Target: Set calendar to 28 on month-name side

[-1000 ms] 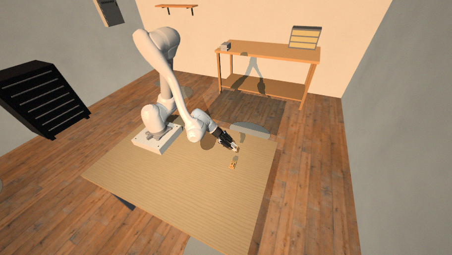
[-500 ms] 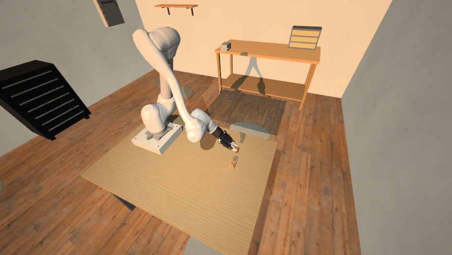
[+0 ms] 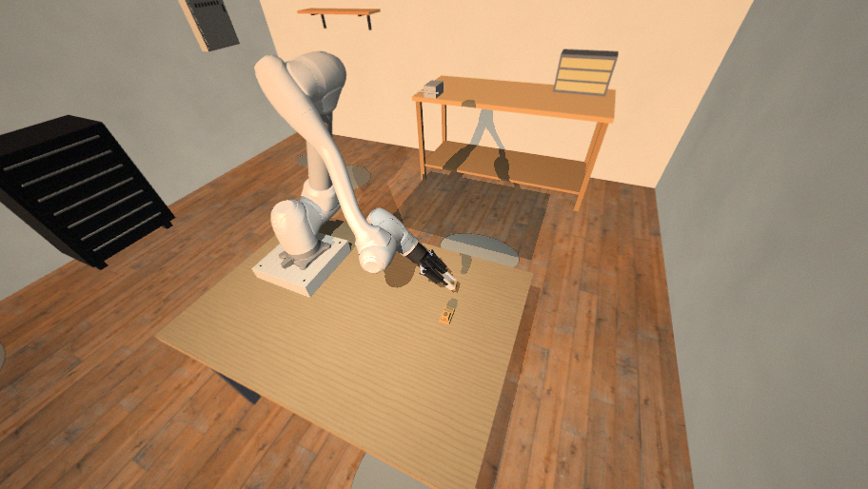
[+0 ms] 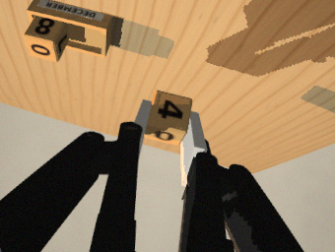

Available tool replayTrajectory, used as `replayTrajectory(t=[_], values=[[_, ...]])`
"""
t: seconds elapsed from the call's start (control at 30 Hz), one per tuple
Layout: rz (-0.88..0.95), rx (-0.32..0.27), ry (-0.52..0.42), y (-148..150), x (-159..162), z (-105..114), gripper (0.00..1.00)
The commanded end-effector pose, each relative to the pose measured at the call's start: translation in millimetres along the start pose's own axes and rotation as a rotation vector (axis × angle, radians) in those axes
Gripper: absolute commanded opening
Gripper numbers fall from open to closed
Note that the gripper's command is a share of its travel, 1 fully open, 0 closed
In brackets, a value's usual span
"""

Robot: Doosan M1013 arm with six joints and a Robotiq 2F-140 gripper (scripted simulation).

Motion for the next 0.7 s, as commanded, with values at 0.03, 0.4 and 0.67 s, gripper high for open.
replayTrajectory(t=[0.03,0.4,0.67], values=[[-0.001,0.007,-0.003,2.7,5.6,0.2,0.24],[-0.004,0.036,0.007,10.8,8.1,-0.7,0.24],[-0.007,0.071,0.027,21.0,10.2,-1.5,0.24]])
Point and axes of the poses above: the point where the finger pads meet when closed, its own z axis back along the fingers, its own y axis across the jaws, x = y × z, the point moved 9 cm from there along z, back along the fingers, and after that the axes turned 13 degrees about -z, right-handed, at the moved point
